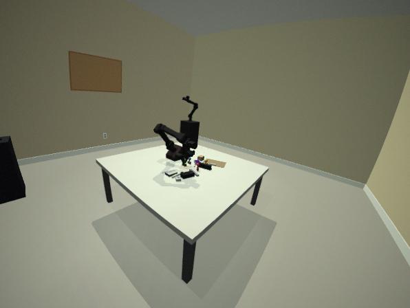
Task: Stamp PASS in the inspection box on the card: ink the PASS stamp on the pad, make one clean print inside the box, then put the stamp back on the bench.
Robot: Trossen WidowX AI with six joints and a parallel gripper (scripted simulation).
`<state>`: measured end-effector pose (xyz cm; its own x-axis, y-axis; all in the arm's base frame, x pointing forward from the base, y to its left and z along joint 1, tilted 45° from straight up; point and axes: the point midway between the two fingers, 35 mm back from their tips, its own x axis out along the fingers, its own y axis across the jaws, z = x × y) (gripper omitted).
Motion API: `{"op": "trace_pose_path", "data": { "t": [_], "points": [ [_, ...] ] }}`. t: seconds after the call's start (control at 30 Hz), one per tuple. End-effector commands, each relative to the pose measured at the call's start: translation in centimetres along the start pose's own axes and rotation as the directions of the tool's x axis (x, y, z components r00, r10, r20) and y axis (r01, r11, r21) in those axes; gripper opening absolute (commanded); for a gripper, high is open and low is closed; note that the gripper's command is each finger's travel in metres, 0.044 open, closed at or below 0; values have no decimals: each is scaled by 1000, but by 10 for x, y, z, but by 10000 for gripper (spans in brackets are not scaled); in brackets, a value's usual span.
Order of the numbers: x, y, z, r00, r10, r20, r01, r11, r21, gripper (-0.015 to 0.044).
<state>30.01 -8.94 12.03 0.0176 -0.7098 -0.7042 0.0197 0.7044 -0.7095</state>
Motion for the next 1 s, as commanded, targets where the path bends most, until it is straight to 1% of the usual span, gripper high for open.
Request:
{"op": "trace_pose_path", "data": {
  "t": [0.0,0.73,0.97],
  "points": [
    [-3,-1,0,1000,-5,2,5,1000,7,0],
    [-13,0,0,1000,-7,2,7,1000,6,0],
    [-16,50,7,1000,21,10,-21,1000,2,0]
  ]
}}
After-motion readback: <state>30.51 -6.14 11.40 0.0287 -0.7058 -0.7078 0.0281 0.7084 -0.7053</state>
